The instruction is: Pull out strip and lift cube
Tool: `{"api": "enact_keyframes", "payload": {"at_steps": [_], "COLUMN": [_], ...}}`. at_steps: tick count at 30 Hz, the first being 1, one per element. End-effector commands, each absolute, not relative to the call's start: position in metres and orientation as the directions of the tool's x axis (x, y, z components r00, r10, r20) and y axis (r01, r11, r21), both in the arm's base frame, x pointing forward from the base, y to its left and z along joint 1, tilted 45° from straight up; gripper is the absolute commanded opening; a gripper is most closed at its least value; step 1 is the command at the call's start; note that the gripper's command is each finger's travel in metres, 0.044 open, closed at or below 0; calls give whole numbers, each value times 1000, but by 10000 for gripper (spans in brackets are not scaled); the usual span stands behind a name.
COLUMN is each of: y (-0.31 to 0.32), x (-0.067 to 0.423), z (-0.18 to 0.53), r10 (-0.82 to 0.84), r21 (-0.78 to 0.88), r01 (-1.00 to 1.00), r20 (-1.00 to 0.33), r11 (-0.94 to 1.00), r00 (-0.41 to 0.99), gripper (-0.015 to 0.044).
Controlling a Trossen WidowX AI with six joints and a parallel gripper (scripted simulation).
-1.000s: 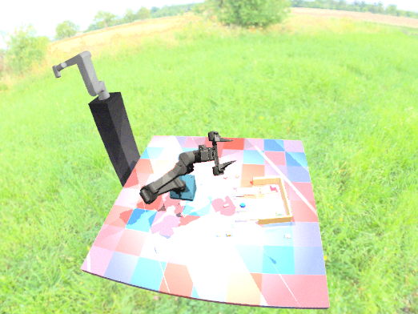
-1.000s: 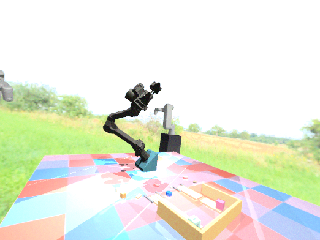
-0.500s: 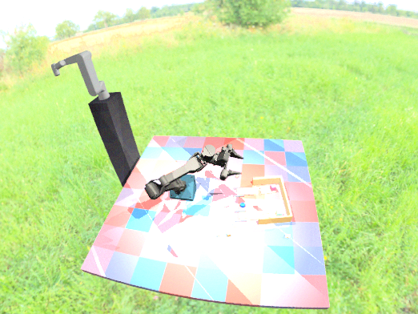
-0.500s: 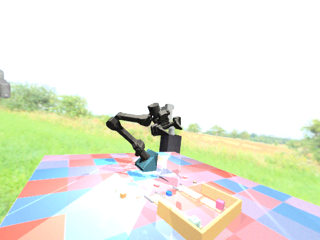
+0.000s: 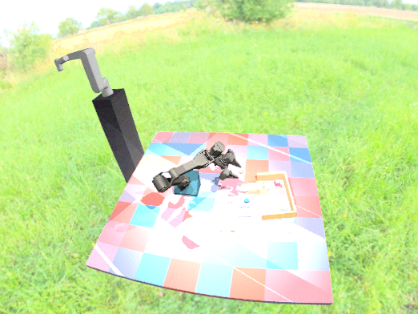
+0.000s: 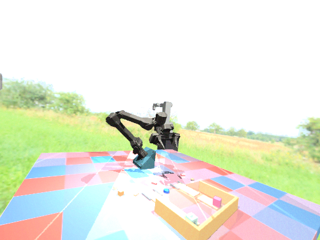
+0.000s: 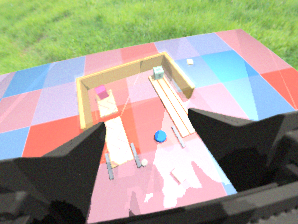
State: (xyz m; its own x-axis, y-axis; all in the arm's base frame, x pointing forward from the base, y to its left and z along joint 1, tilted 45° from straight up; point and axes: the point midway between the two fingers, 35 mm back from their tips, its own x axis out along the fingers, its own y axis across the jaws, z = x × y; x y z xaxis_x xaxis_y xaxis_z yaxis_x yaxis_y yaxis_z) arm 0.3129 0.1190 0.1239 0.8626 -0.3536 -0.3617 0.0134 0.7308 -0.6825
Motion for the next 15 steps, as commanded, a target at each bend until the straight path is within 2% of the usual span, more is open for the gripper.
{"api": "enact_keyframes", "payload": {"at_steps": [1,4,9,15], "y": [116,116,112,90], "x": [311,311,327,369], "z": [119,119,120,121], "r10": [-366,-366,-406,-515], "r21": [-701,-701,-721,-754], "r01": [6,6,-14,-84], "r20": [-366,-366,-406,-520], "r11": [714,714,693,651], "r00": [856,856,818,681], "gripper": [400,400,269,111]}}
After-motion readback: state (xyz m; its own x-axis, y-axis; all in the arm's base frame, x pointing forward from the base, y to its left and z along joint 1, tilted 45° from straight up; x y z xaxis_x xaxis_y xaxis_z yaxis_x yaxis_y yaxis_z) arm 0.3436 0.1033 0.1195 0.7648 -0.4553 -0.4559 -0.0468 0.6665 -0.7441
